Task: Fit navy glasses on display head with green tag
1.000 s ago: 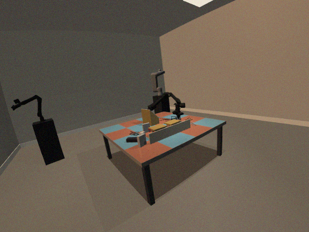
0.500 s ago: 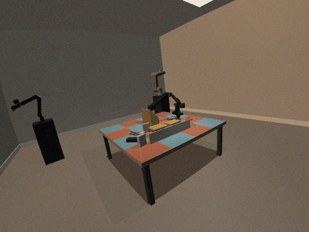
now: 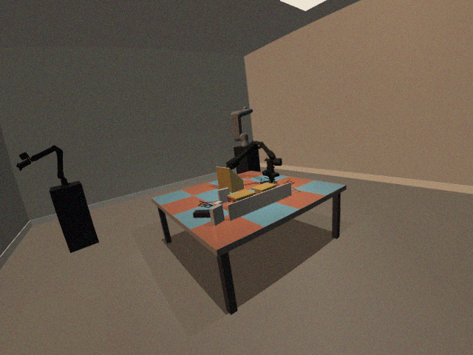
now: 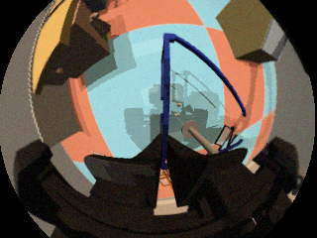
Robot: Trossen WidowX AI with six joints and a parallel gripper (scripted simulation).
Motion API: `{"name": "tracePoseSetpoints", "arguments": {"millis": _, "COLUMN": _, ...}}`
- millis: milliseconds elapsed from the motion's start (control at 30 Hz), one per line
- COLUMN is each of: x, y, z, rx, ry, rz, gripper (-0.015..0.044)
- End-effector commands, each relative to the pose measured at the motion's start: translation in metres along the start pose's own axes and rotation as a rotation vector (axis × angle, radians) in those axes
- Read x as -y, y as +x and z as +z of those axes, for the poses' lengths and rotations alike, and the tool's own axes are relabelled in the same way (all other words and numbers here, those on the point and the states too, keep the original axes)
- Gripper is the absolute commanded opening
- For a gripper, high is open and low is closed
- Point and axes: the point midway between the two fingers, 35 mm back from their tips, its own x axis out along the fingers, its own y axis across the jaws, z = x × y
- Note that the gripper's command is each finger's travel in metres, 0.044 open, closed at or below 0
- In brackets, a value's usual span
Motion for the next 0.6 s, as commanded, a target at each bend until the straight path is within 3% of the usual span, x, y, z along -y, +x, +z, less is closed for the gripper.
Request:
{"name": "tracePoseSetpoints", "arguments": {"millis": 0, "x": -0.0023, "y": -0.0004, "z": 0.0068, "rx": -0.002, "ry": -0.002, "rz": 0.001, "gripper": 0.0}}
{"name": "tracePoseSetpoints", "arguments": {"millis": 567, "x": -0.0033, "y": -0.0003, "z": 0.0124, "rx": -0.001, "ry": -0.002, "rz": 0.001, "gripper": 0.0}}
